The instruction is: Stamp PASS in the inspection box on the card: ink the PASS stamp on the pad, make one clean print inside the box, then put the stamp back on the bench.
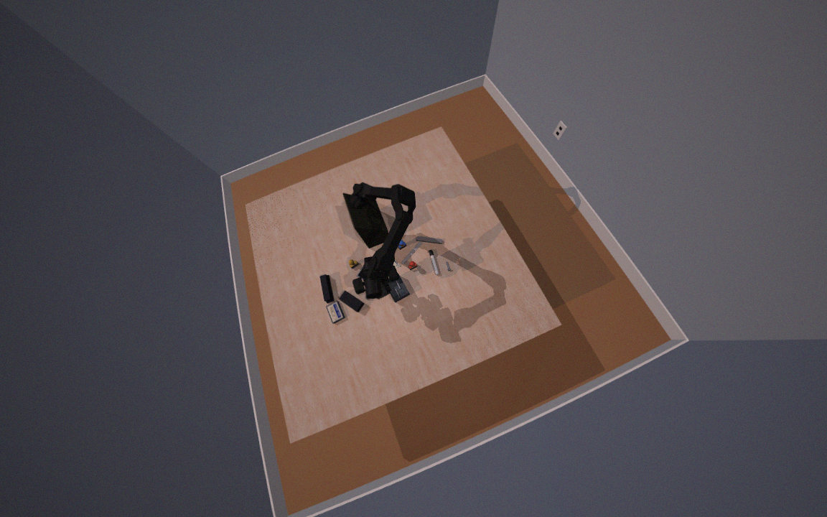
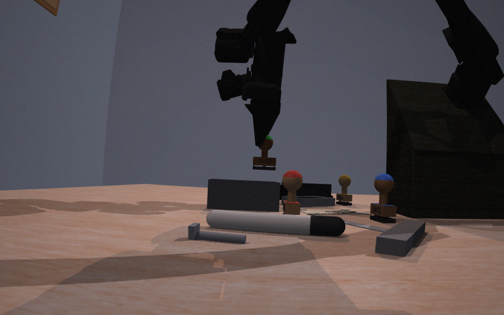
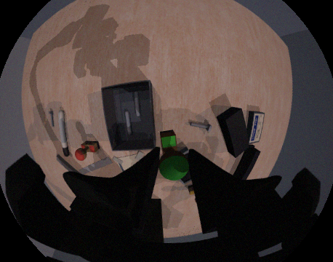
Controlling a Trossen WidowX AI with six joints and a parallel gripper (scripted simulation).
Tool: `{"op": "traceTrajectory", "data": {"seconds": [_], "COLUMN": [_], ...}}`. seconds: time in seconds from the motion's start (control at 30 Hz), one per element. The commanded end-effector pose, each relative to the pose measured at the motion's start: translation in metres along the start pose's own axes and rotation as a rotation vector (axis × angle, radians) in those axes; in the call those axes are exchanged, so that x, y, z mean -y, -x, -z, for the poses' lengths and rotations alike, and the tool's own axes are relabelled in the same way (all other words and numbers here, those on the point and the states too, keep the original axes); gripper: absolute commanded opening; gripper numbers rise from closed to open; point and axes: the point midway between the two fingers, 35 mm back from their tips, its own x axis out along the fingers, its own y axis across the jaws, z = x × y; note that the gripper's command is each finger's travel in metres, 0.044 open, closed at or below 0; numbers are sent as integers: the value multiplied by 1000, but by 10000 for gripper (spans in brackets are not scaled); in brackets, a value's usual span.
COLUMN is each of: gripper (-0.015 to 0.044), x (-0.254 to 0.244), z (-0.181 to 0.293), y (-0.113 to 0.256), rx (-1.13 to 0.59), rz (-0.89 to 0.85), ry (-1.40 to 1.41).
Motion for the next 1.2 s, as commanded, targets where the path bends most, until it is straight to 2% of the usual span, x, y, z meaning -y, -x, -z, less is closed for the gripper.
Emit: {"op": "traceTrajectory", "data": {"seconds": [0.0,0.6,1.17], "gripper": [0,0,0], "x": [6,55,55], "z": [6,90,91], "y": [2,6,-3], "rx": [1,-1,-1], "rz": [6,10,12], "ry": [1,0,-1]}}
